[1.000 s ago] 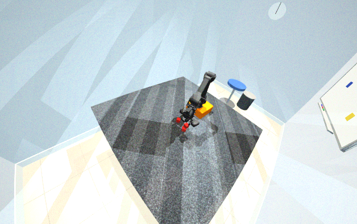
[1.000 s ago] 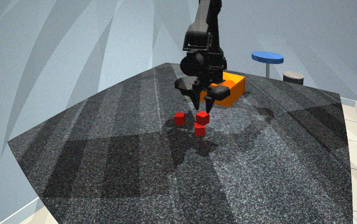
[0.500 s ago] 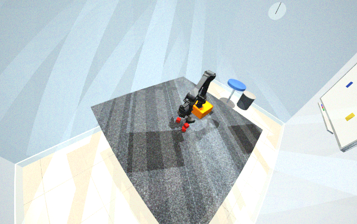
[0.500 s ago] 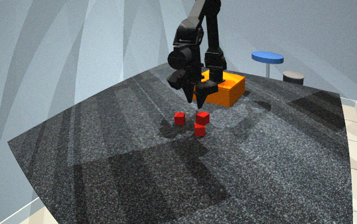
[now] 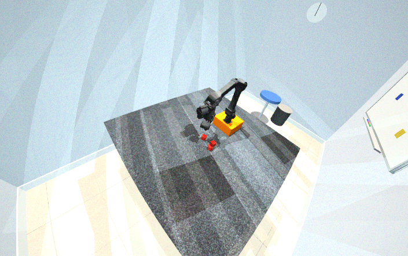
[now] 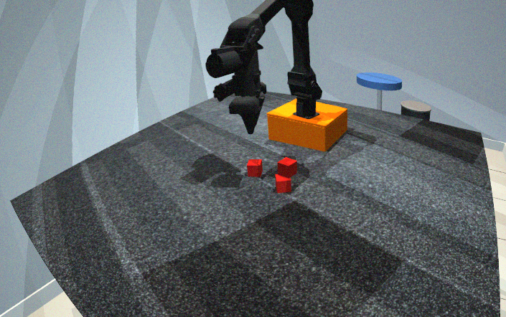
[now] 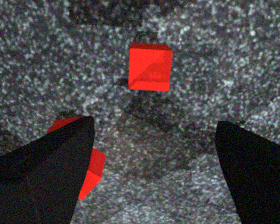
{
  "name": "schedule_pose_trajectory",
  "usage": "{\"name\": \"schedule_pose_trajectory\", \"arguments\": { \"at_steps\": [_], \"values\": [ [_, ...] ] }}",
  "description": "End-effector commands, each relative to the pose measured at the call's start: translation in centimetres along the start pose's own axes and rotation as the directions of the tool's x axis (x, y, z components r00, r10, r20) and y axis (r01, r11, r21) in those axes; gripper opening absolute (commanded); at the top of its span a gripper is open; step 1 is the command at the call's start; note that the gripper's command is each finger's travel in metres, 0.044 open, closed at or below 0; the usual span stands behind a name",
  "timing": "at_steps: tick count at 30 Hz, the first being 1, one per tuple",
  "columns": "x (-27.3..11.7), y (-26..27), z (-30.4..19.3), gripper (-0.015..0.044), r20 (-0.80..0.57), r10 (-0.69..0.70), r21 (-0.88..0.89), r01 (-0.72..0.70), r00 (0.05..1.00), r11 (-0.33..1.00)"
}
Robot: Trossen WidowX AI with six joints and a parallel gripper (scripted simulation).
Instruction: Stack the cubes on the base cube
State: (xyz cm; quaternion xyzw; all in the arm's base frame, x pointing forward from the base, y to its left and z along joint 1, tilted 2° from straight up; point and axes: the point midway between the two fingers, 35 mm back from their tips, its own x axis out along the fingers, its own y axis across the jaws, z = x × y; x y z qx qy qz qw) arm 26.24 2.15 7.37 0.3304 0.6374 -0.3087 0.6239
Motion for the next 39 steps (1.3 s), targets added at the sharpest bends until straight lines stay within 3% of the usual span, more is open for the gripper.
{"name": "schedule_pose_trajectory", "arguments": {
  "at_steps": [1,7,39],
  "values": [
    [0.4,0.0,0.2,0.0265,0.004,0.003,0.021,-0.003,1.000,1.000],
    [5.8,-0.1,0.2,0.0265,0.004,0.003,0.021,-0.003,1.000,1.000],
    [10.6,-0.1,0.2,0.0265,0.003,0.003,0.021,-0.003,1.000,1.000]
  ]
}}
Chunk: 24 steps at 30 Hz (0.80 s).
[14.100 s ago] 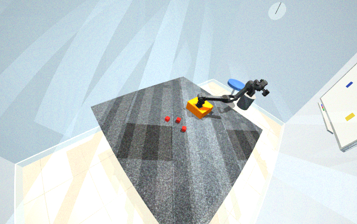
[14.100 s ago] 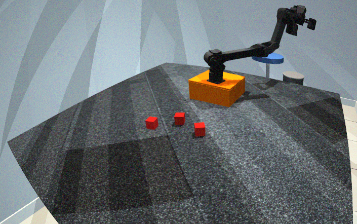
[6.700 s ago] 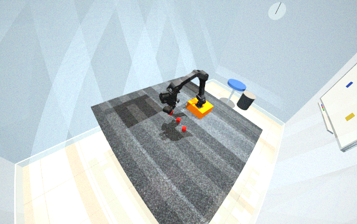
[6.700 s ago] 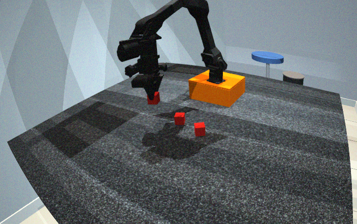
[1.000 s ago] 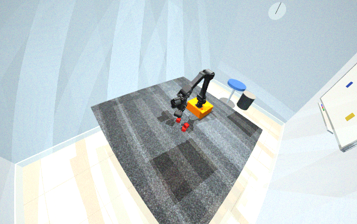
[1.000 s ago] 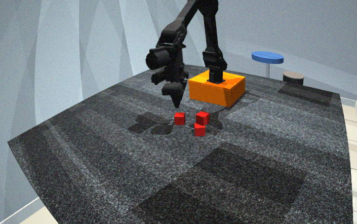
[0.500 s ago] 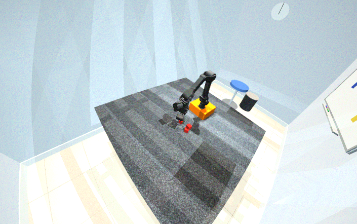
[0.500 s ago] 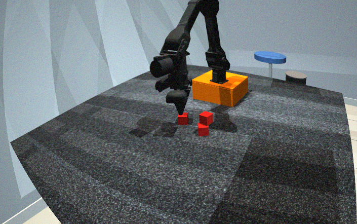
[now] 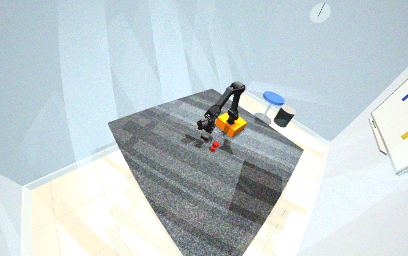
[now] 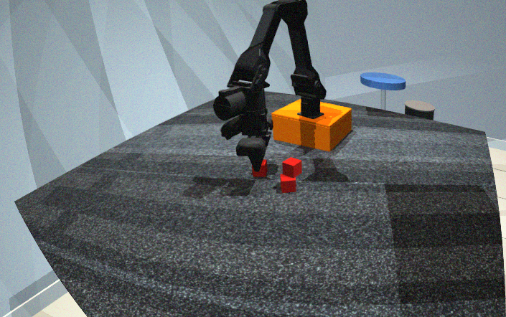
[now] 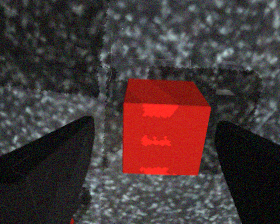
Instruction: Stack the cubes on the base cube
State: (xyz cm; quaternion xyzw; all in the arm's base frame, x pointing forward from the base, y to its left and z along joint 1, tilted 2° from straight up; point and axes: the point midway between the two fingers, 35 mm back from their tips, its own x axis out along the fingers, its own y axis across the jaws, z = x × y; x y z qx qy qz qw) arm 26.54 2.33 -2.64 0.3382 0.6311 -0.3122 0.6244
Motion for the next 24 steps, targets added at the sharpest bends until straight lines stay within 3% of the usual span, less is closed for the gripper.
{"name": "schedule_pose_trajectory", "arguments": {
  "at_steps": [1,2,8,24],
  "values": [
    [0.7,-0.3,-0.1,0.0265,-0.003,-0.007,0.003,0.007,1.000,1.000],
    [0.7,-0.3,-0.1,0.0265,-0.003,-0.007,0.003,0.007,1.000,1.000],
    [0.7,-0.3,-0.1,0.0108,-0.003,-0.007,0.003,0.007,1.000,1.000],
    [-2.6,0.3,0.2,0.0105,-0.002,-0.007,0.003,0.007,1.000,1.000]
  ]
}}
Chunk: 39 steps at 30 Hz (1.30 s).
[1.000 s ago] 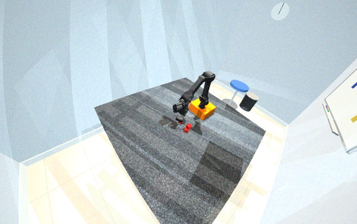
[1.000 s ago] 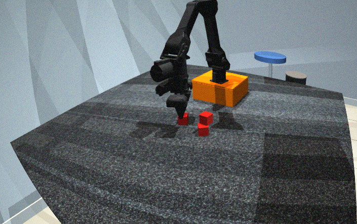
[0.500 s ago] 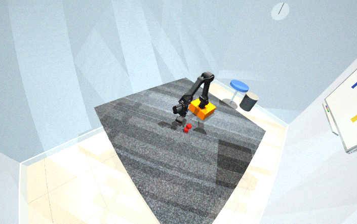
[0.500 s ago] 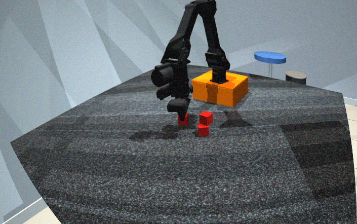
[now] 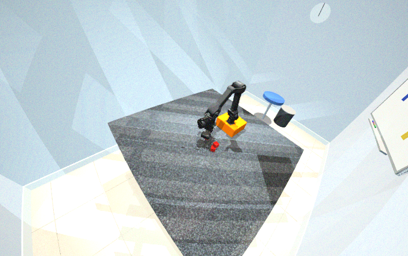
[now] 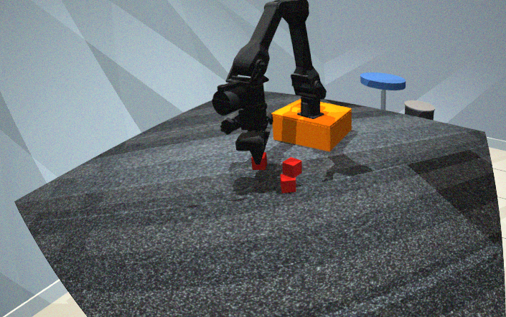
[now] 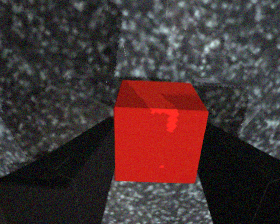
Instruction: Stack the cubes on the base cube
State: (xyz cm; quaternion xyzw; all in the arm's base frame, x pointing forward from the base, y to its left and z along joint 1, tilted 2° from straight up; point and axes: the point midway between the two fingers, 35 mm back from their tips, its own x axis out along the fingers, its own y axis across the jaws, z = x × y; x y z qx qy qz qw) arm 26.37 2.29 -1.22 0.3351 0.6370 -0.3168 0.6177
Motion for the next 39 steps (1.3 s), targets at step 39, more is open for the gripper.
{"name": "schedule_pose_trajectory", "arguments": {
  "at_steps": [39],
  "values": [
    [-8.7,2.6,-1.5,0.0105,0.008,0.013,-0.280,-0.010,1.000,0.960]
  ]
}}
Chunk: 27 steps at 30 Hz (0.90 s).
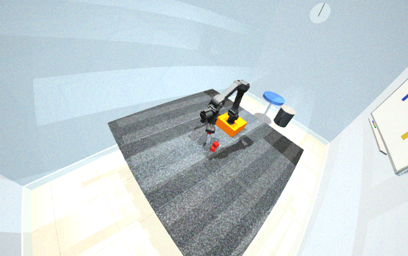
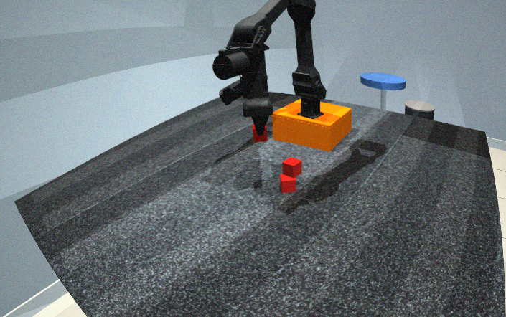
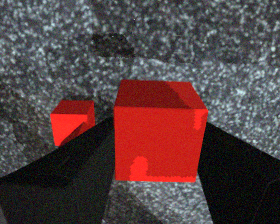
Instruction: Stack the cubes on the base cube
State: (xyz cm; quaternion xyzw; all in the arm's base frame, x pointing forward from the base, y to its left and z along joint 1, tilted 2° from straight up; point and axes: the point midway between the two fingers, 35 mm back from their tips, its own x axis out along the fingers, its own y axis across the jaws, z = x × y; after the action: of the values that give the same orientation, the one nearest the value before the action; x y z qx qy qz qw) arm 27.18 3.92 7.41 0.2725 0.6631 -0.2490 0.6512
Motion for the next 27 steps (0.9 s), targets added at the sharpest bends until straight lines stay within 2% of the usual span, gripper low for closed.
{"name": "schedule_pose_trajectory", "arguments": {
  "at_steps": [1,13,27],
  "values": [
    [-0.1,1.3,-0.3,0.0105,0.005,0.004,-0.107,-0.003,1.000,0.994],
    [0.3,4.6,-1.8,0.0105,0.004,0.007,-0.419,-0.005,1.000,0.908],
    [0.9,8.2,-4.2,0.0105,0.001,0.010,-0.712,-0.006,1.000,0.702]
  ]
}}
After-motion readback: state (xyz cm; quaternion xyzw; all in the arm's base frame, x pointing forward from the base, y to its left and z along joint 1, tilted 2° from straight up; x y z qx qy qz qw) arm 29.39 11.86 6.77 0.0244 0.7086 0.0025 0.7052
